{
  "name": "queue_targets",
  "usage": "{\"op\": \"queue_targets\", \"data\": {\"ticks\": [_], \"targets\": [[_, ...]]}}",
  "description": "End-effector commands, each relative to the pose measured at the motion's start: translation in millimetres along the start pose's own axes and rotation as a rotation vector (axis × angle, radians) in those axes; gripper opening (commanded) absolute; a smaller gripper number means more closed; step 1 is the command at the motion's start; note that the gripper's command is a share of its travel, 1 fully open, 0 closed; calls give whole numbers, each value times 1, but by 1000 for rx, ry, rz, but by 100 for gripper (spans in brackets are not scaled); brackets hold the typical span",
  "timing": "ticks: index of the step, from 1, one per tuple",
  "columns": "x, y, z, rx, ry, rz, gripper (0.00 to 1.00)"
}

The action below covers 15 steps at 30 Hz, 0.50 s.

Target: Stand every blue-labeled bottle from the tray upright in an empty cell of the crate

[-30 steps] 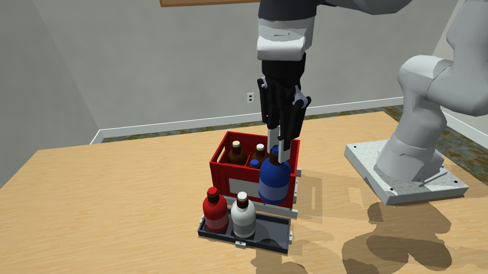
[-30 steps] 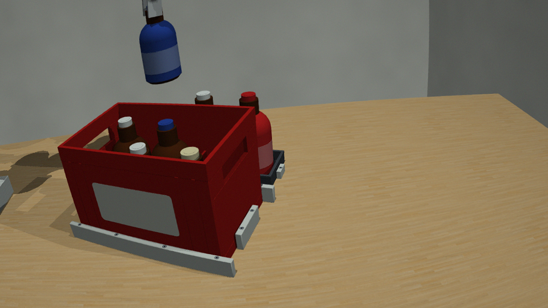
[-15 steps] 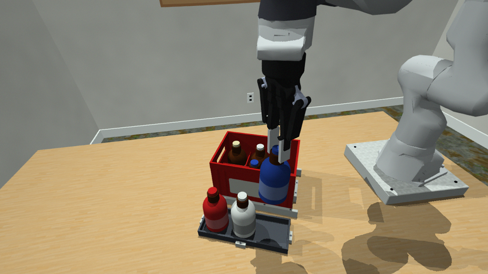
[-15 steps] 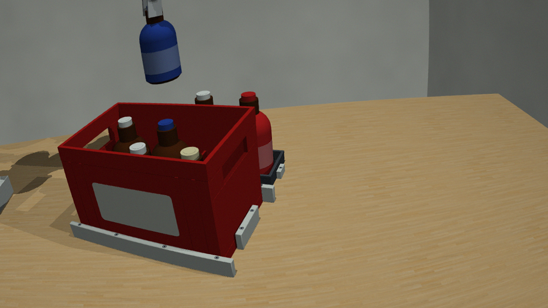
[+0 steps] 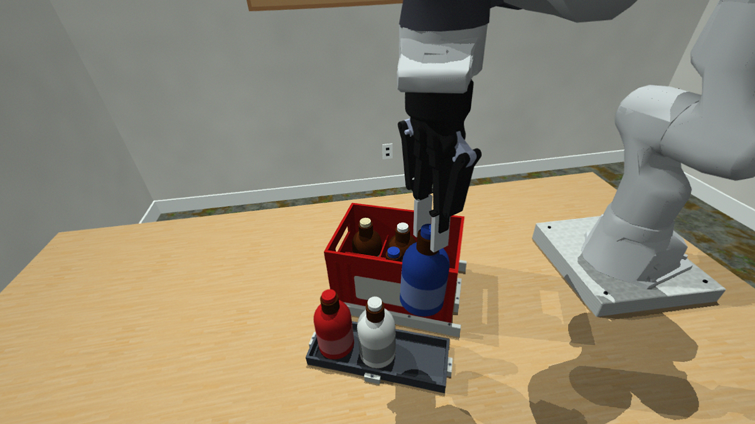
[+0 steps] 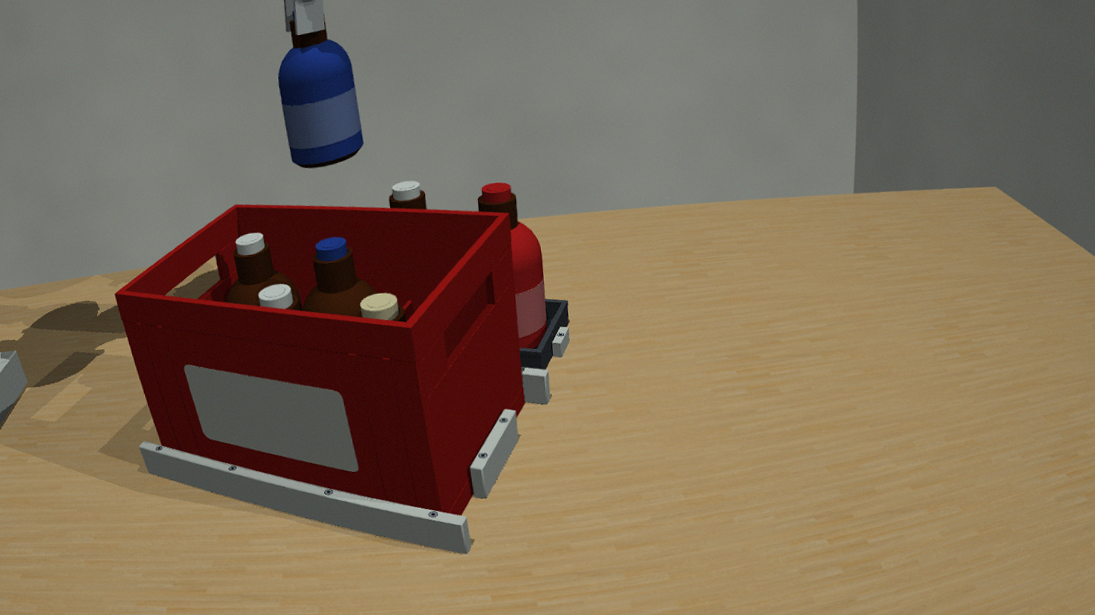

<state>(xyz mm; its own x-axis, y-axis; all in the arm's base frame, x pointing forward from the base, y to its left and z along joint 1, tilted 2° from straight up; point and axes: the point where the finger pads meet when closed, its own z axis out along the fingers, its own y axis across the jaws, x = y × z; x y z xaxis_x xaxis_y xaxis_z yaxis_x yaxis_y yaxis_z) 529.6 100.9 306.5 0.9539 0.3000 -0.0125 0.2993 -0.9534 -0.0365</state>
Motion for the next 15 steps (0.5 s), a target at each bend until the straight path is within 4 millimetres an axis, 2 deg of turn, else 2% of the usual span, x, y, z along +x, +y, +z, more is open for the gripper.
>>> {"op": "queue_targets", "data": {"ticks": [1, 15], "targets": [[2, 1, -7, 0, 14, 0, 0], [-2, 5, -7, 0, 14, 0, 0]]}}
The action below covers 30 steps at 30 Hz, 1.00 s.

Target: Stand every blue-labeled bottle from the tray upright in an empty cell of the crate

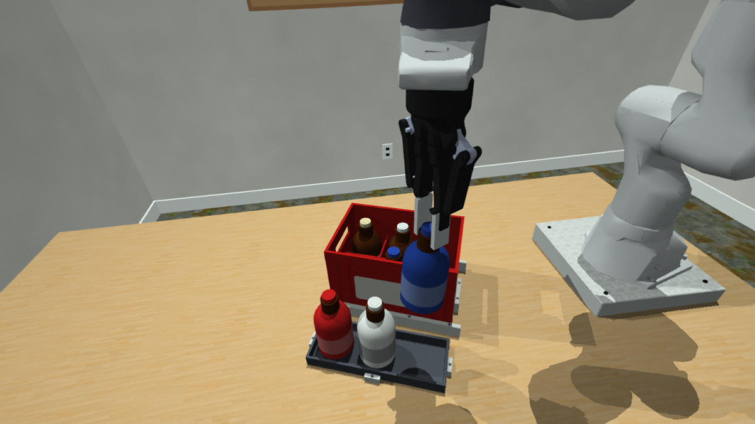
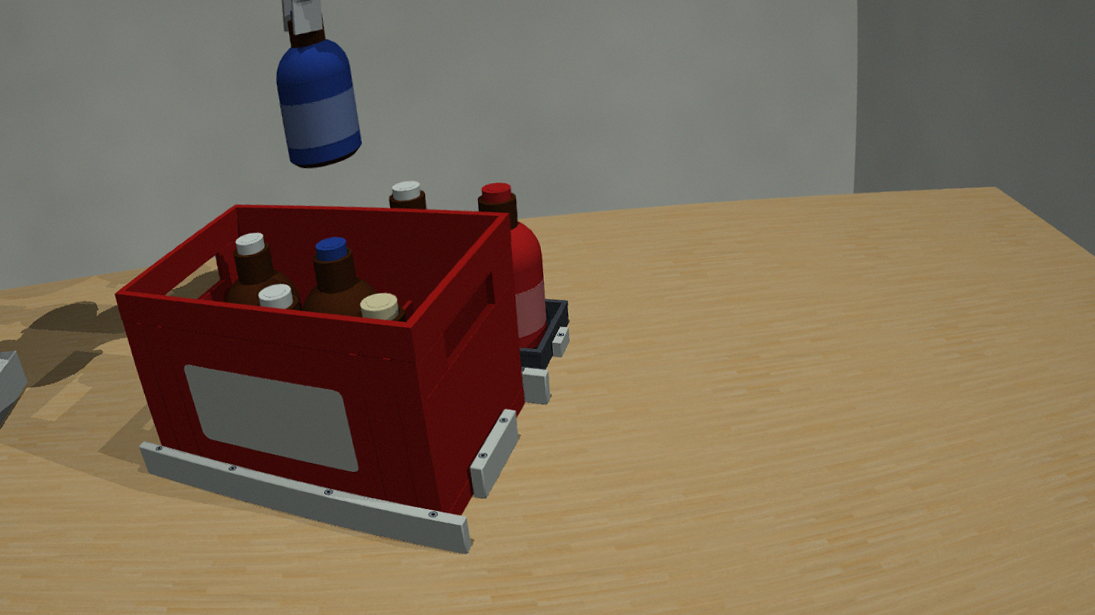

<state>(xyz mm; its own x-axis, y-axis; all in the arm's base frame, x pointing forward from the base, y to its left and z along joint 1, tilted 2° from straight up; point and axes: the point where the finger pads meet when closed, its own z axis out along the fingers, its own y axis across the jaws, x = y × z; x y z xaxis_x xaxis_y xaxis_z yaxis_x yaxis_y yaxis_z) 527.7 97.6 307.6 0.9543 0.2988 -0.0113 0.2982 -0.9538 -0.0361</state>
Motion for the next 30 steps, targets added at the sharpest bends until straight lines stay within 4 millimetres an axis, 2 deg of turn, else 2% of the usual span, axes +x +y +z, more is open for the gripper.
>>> {"op": "queue_targets", "data": {"ticks": [1, 30], "targets": [[1, 2, -5, 1, 13, -2, 0], [-19, 21, -5, 1, 13, -2, 0]]}}
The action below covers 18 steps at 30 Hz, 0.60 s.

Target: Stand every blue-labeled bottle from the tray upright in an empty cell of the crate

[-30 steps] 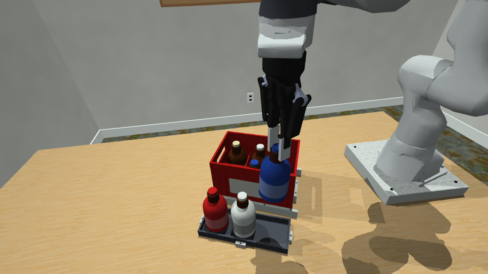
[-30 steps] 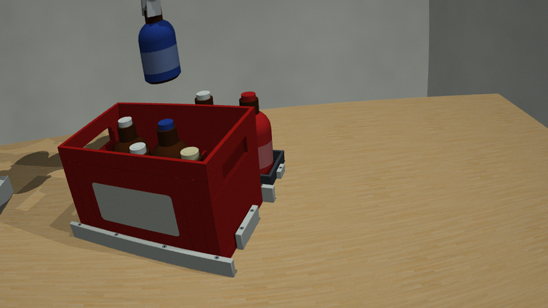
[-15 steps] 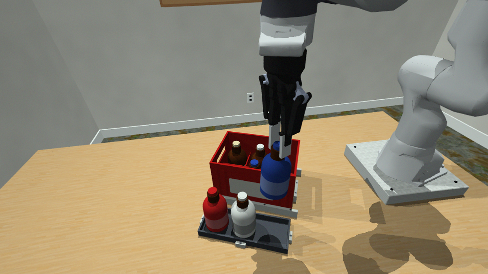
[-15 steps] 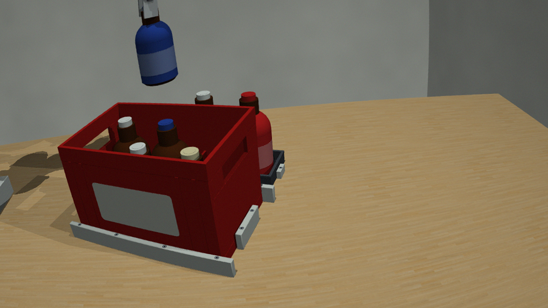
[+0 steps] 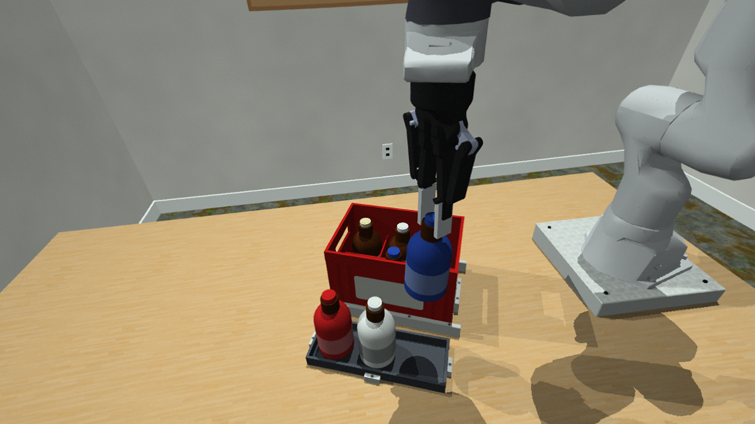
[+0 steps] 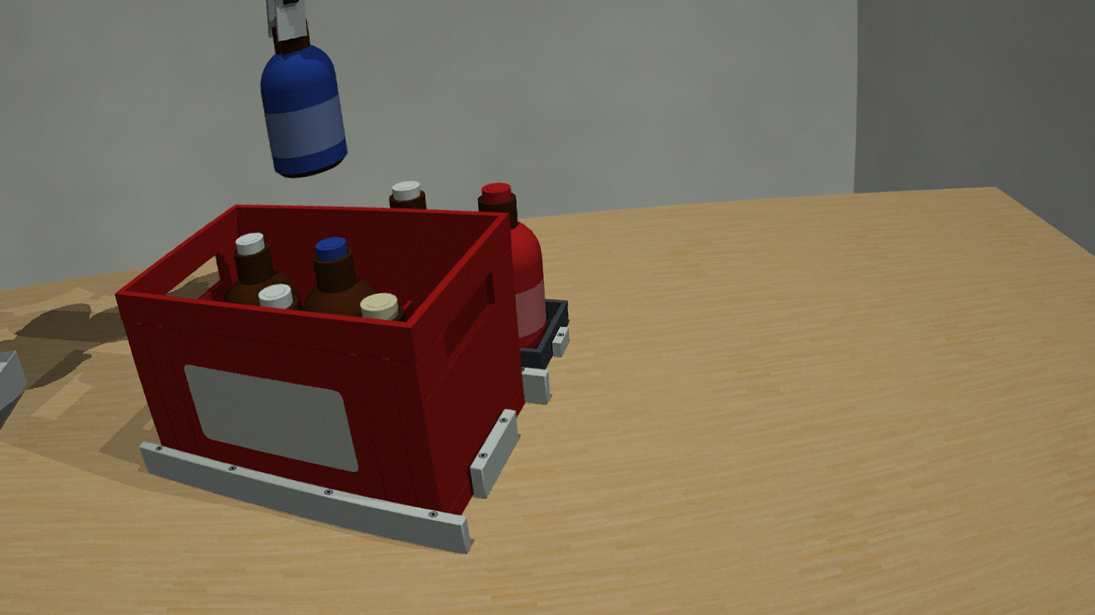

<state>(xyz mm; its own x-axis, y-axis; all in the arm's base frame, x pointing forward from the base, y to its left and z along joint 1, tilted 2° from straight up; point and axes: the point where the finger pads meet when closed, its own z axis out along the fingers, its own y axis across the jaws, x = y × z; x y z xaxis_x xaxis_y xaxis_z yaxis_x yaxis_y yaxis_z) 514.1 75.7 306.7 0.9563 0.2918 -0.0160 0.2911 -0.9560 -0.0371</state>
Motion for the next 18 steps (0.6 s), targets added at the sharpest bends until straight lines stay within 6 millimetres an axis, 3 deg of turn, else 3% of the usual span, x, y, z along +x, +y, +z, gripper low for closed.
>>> {"op": "queue_targets", "data": {"ticks": [1, 18], "targets": [[0, 5, -6, 0, 17, -9, 0], [-20, 24, -5, 0, 17, -9, 0]]}}
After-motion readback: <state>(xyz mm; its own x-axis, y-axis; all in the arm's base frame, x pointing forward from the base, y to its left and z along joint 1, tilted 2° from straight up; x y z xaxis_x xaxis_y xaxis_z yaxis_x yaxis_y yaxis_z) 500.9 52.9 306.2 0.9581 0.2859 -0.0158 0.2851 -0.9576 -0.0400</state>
